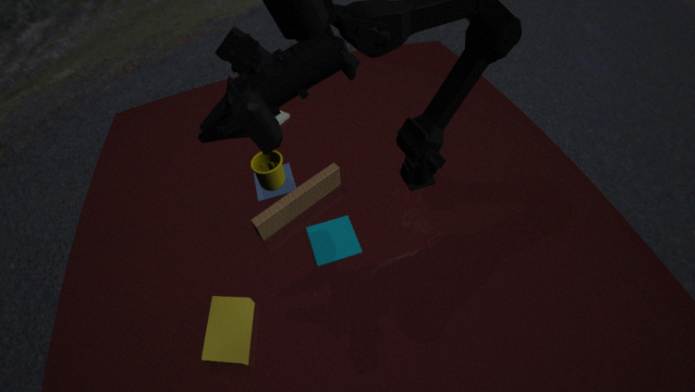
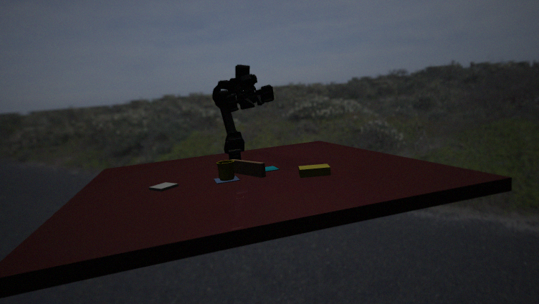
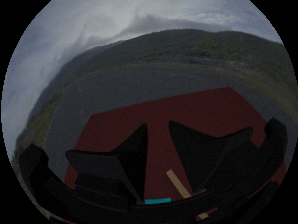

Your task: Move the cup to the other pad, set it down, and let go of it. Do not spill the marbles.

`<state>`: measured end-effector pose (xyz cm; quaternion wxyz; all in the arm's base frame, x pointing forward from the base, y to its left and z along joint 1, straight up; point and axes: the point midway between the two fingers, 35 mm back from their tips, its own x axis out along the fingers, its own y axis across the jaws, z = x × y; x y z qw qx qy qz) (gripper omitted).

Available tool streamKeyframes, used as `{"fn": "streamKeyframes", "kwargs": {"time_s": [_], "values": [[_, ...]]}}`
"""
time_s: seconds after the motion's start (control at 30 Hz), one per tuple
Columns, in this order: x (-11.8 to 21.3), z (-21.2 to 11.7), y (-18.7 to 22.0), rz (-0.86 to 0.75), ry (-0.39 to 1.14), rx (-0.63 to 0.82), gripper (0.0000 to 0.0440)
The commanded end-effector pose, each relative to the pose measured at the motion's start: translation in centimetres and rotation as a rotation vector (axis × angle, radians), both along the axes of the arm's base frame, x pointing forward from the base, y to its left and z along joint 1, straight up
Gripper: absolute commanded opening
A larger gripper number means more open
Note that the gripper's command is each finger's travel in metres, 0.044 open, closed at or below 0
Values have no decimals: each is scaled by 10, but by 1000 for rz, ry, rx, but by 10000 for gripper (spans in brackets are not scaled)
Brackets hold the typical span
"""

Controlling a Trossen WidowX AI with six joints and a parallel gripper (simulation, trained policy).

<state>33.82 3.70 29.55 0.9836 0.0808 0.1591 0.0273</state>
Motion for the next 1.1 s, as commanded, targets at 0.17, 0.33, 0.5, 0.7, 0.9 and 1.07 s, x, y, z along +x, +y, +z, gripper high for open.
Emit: {"fn": "streamKeyframes", "kwargs": {"time_s": [0.17,0.33,0.5,0.7,0.9,1.07], "values": [[5,-11,8,-7,131,40,115],[7,-19,12,-14,215,53,107],[8,-27,15,-22,299,58,101],[8,-37,16,-34,399,51,105],[7,-47,15,-47,497,35,117],[5,-55,13,-56,577,16,123]]}}
